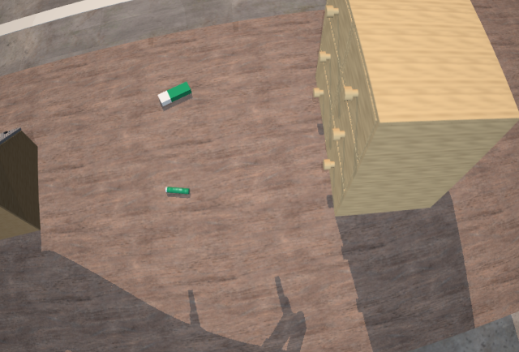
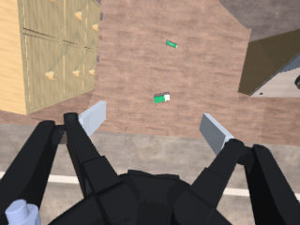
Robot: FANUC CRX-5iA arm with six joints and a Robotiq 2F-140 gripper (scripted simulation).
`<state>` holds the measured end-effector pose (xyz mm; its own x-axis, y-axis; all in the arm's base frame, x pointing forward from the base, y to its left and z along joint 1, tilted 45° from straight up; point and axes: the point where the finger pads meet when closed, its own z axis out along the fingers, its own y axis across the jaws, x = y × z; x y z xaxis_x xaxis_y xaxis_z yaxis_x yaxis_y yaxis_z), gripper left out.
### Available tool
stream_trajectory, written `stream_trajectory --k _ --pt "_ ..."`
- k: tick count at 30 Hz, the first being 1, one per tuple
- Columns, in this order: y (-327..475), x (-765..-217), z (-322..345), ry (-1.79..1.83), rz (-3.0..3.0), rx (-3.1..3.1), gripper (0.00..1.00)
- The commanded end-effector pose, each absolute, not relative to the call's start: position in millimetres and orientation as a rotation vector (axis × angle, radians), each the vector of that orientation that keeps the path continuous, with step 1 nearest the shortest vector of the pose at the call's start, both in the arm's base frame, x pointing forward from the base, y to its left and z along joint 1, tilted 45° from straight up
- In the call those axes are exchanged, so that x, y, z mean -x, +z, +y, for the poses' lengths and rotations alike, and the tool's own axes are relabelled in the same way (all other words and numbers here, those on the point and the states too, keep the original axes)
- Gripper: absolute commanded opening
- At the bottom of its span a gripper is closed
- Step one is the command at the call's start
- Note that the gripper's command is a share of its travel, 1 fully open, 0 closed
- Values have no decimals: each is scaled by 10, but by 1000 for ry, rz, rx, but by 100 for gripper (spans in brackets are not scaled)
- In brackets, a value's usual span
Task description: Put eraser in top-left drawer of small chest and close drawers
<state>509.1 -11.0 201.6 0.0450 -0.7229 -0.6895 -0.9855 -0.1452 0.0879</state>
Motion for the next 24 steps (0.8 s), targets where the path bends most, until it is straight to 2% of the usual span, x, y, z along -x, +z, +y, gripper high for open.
stream_trajectory --k 1,24 --pt "2012 -5093 -106 746 1403 2088 100" --pt "1963 -5141 -63 297 343 2375 100"
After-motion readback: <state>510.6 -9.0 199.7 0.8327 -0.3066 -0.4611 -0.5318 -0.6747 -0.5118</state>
